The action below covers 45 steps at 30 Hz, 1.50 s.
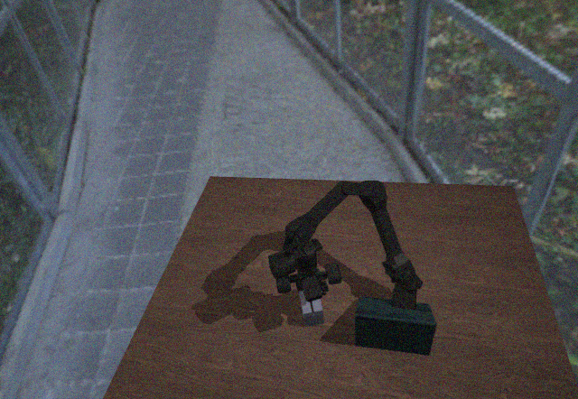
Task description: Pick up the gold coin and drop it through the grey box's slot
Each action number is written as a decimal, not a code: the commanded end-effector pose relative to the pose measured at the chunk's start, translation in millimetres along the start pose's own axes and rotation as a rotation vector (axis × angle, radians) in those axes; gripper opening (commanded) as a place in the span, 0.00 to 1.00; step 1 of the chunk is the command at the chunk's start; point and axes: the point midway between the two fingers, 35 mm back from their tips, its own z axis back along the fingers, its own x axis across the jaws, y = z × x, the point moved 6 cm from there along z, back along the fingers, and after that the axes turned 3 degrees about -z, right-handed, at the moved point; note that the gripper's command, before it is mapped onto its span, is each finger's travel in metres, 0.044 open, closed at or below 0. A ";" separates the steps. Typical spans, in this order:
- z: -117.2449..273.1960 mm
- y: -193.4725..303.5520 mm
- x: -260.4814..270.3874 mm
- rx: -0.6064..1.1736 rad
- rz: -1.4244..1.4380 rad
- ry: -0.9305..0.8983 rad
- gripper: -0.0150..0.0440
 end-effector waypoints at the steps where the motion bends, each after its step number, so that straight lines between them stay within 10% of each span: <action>1: 0.4 0.3 -0.6 -0.001 -0.002 0.001 0.25; 45: -16.6 0.5 1.4 0.000 0.003 0.001 0.25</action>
